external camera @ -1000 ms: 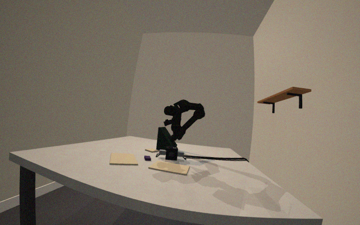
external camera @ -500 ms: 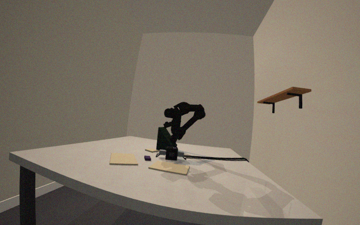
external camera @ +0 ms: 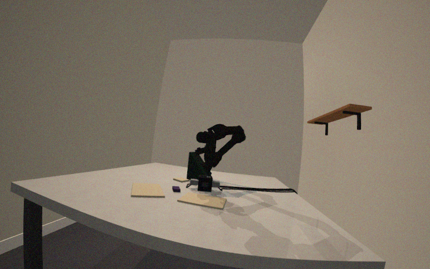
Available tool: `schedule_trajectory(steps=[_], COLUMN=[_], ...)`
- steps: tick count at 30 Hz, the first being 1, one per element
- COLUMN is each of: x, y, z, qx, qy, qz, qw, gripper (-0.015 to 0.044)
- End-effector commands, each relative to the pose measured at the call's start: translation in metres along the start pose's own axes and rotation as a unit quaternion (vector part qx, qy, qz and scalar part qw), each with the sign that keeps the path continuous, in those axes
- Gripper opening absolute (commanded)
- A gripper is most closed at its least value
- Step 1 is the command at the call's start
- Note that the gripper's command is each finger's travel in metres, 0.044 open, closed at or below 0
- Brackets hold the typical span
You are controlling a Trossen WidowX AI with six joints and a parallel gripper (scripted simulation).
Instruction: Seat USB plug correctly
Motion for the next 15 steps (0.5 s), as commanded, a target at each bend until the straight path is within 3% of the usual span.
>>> schedule_trajectory(steps=[1,13,15], x=[0.0004,0.0004,0.0004], y=[0.0001,0.0001,0.0001], z=[0.0002,0.0002,0.0002], qx=[0.000,0.000,0.000], qy=[0.000,0.000,0.000], qz=[0.000,0.000,0.000], qw=[1.000,1.000,1.000], gripper=[0.0335,0.0020,0.0000])
Point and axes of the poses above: the point midway between the two fingers, 35 mm back from their tips, its own x axis back along the fingers, its own z axis across the jaws, y = z × x, the point moved 6 cm from there along x, back along the fingers, and after that the axes turned 12 degrees about x, right-handed, at the moved point
